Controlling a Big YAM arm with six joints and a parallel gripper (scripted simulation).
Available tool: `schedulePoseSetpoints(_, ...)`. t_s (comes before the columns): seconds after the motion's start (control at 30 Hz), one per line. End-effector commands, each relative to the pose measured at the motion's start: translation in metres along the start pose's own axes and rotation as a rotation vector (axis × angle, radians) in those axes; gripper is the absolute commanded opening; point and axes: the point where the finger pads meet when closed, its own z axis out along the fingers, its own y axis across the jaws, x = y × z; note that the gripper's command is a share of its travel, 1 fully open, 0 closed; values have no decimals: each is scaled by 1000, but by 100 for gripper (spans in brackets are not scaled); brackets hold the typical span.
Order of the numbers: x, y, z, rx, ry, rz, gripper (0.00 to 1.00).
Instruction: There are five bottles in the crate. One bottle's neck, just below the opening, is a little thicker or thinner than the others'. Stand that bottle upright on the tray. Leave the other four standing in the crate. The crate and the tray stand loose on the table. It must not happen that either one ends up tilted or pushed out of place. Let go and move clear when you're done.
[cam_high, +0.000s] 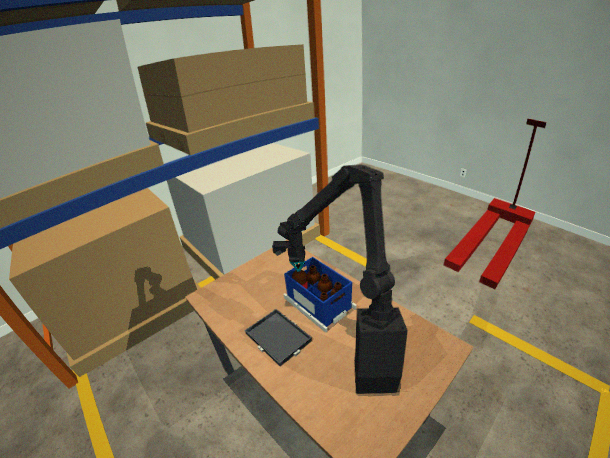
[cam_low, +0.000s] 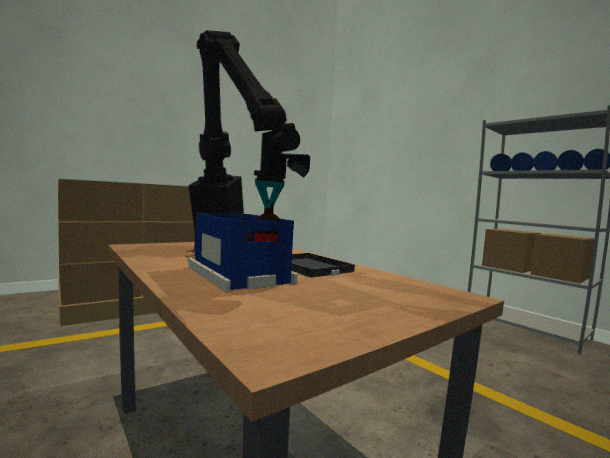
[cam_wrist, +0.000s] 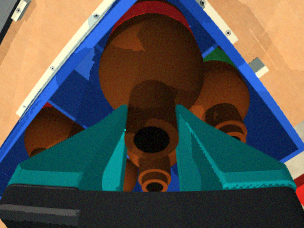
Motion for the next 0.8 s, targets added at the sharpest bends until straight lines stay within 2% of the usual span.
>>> schedulePoseSetpoints(0.0, -21, -20, -33, 49, -47, 13, 0)
schedulePoseSetpoints(0.17, -21, -20, -39, 49, -47, 13, 0)
schedulePoseSetpoints(0.27, -21, -18, -35, 42, -40, 12, 0)
schedulePoseSetpoints(0.33, -21, -20, -42, 49, -48, 13, 0)
schedulePoseSetpoints(0.53, -21, -20, -45, 49, -48, 13, 0)
schedulePoseSetpoints(0.77, -21, -19, -44, 45, -43, 13, 0)
